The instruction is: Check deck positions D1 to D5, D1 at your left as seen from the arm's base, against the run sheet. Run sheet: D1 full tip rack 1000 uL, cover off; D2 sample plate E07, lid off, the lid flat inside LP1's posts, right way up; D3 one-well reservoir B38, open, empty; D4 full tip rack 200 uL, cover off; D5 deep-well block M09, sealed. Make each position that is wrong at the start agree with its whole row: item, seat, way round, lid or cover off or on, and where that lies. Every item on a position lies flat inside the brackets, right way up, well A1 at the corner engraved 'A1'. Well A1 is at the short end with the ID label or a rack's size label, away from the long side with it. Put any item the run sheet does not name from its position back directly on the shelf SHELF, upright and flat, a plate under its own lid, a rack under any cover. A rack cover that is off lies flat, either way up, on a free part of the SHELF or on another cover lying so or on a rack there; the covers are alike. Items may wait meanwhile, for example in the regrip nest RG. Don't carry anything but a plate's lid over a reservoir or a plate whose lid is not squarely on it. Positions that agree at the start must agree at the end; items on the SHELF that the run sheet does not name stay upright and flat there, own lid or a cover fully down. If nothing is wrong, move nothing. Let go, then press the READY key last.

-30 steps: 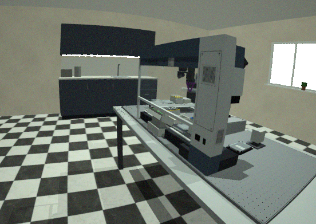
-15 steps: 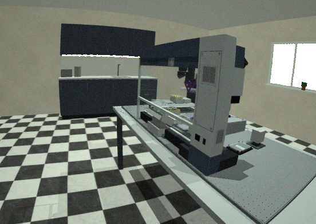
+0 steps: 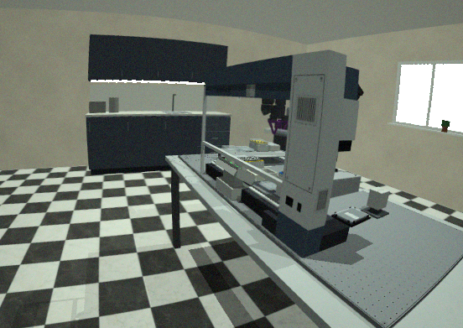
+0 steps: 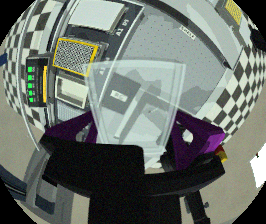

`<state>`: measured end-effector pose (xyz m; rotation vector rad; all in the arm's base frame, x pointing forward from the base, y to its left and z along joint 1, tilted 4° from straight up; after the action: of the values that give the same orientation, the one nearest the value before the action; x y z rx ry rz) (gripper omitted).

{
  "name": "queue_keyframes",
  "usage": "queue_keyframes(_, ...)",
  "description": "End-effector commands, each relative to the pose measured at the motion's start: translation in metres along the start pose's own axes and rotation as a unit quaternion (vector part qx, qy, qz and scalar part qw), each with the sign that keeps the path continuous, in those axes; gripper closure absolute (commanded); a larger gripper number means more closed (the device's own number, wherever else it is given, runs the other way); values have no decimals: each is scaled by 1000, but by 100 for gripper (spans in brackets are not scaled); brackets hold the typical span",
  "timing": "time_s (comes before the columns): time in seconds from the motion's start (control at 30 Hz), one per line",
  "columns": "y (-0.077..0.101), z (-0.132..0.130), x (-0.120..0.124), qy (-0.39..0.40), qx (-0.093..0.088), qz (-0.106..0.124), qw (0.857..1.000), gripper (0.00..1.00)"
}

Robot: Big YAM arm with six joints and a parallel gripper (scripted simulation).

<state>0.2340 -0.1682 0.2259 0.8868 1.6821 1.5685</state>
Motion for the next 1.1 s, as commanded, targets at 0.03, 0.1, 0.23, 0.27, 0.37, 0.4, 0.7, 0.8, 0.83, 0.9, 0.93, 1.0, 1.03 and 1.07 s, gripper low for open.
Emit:
queue_keyframes(0.03,16,4,-9,-65,-9,-23,998,100)
queue_keyframes(0.1,16,4,-9,-85,-10,-23,996,100)
queue_keyframes(0.23,16,4,-9,-114,-10,-22,993,100)
queue_keyframes(0.27,16,4,-9,-114,-10,-22,993,100)
queue_keyframes(0.37,16,4,-9,-144,-11,-22,989,100)
queue_keyframes(0.4,16,4,-9,-154,-11,-22,988,100)
queue_keyframes(0.7,16,4,-9,-242,-13,-21,970,100)
queue_keyframes(0.8,16,4,-9,-246,-13,-21,969,100)
queue_keyframes(0.83,16,4,-9,-246,-13,-21,969,100)
queue_keyframes(0.9,16,3,-9,-243,-12,-19,970,100)
queue_keyframes(0.93,16,3,-9,-243,-12,-19,970,100)
queue_keyframes(1.0,16,3,-9,-243,-12,-19,970,100)
queue_keyframes(1.03,16,3,-9,-243,-12,-19,970,100)
queue_keyframes(1.07,16,3,-9,-243,-12,-19,970,100)
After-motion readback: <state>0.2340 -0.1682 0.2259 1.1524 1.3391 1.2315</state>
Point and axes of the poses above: the point where the finger pads meet when closed, its own y axis back along the fingers, its own z axis across the jaws, x = y × z, the point moved 4 cm from there along y, back along the fingers, and after that the axes turned 13 degrees about y, right-handed, at the moved point
